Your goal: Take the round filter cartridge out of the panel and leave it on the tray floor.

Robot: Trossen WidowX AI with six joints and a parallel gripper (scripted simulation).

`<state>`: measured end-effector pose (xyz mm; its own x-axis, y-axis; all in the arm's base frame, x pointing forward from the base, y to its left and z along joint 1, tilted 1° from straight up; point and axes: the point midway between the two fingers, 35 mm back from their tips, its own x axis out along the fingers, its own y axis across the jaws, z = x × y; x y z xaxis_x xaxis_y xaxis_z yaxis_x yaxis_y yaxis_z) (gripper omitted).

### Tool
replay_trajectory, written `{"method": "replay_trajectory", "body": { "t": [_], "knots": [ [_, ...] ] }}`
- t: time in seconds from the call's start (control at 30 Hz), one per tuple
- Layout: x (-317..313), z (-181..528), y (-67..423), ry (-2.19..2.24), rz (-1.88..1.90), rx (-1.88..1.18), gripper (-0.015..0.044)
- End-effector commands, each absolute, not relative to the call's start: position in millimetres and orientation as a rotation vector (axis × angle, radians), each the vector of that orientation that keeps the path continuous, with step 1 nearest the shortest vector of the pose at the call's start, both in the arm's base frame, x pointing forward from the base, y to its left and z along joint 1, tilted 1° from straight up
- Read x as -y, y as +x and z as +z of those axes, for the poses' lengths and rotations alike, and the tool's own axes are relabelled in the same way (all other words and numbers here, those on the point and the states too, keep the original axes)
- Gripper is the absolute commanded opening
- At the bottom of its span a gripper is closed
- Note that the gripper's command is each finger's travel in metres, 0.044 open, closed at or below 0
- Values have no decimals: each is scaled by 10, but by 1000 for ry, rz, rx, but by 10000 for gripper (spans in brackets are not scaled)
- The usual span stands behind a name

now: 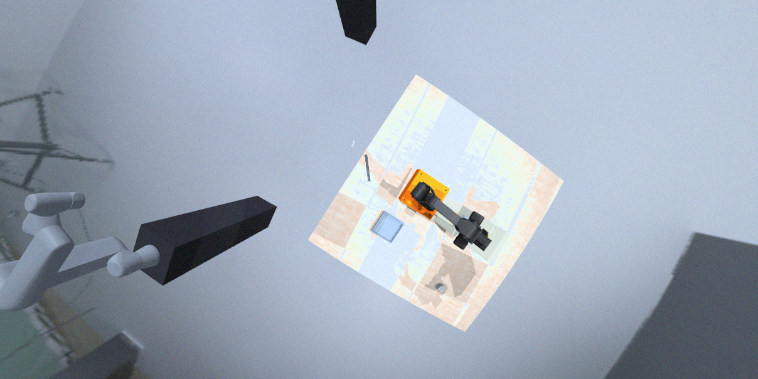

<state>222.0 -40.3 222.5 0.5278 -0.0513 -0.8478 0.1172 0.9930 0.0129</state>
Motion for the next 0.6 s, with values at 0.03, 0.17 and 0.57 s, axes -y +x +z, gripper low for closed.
{"method": "replay_trajectory", "body": {
  "t": [0.03,0.17,0.57],
  "knots": [
    [517,2222,2227,70,-99,-1016,0],
    [634,2203,2234,69,-99,-1020,0],
    [1004,2153,2215,67,-100,-1018,0]
  ]
}}
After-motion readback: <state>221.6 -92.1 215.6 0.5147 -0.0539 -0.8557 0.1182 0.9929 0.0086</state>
